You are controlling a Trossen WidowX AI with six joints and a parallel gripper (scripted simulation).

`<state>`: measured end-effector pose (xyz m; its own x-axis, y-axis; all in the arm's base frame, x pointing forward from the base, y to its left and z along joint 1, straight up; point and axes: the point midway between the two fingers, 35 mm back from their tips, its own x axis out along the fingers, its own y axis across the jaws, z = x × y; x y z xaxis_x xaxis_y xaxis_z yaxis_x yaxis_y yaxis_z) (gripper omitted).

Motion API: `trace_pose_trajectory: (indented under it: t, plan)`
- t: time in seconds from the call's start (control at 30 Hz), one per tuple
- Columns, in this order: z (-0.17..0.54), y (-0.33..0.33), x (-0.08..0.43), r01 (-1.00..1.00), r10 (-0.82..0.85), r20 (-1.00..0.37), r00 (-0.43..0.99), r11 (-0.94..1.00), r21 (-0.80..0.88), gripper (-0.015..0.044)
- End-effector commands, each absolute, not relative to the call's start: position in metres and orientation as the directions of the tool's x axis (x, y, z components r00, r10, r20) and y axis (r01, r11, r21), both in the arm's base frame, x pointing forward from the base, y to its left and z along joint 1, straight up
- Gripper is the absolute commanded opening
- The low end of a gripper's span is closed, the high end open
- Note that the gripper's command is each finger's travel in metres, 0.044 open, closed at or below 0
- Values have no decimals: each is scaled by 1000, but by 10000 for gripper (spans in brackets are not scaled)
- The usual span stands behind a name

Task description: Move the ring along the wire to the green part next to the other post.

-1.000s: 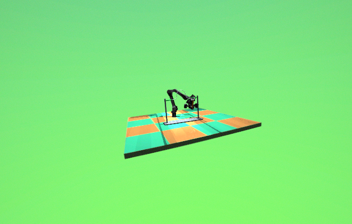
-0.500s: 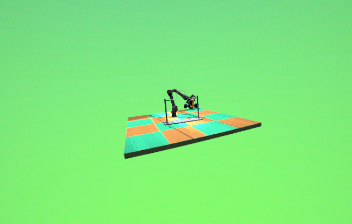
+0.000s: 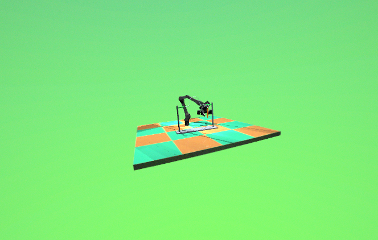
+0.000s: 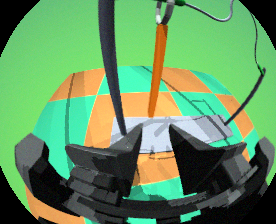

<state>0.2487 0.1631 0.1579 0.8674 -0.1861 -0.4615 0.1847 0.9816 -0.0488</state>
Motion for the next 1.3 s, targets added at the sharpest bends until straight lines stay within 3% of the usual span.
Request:
trace_pose_trajectory:
  t: [0.0, 1.0, 1.27]
  plan:
    - [169, 165, 236, 186, -181, -451, 874, 982, -35, 160]
    - [170, 165, 236, 186, -181, -451, 874, 982, -35, 160]
    - [191, 172, 197, 180, -179, -449, 876, 983, -40, 370]
